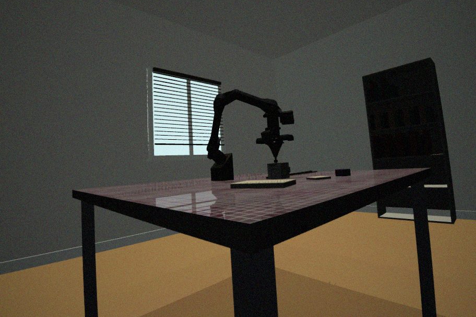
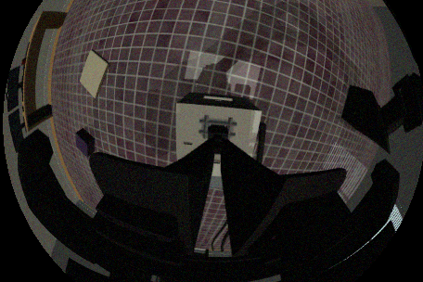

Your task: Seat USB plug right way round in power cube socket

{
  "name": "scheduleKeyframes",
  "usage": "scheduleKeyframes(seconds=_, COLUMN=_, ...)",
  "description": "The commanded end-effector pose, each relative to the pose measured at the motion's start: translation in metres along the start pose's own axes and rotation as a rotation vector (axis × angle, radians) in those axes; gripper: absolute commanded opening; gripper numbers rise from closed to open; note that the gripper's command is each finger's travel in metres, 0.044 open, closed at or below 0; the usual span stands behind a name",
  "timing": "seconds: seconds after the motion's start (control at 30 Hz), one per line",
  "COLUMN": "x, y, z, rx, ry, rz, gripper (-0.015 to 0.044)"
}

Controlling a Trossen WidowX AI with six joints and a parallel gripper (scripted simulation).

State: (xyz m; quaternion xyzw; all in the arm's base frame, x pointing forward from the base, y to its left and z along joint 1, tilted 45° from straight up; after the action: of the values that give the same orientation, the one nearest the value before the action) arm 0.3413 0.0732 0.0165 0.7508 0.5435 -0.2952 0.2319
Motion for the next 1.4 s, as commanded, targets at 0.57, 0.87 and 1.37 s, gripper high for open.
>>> scheduleKeyframes(seconds=0.57, x=-0.0002, y=0.0003, z=0.0032, rx=-0.002, ry=-0.002, rz=-0.002, gripper=0.0000)
scheduleKeyframes(seconds=0.87, x=-0.0002, y=0.0004, z=0.0042, rx=-0.002, ry=-0.002, rz=-0.002, gripper=0.0000)
scheduleKeyframes(seconds=1.37, x=-0.0002, y=0.0004, z=0.0052, rx=-0.002, ry=-0.002, rz=-0.002, gripper=0.0000)
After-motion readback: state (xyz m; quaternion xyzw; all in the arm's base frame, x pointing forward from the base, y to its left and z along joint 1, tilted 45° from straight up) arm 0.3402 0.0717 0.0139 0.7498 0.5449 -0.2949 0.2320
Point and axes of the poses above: the point midway between the two fingers, 35 mm back from their tips, its own z axis out along the fingers, its own y axis across the jaws, x = y × z, the point moved 9 cm from there along -z, back along the fingers, and after that the axes turned 12 degrees about z, right-handed, at the moved point
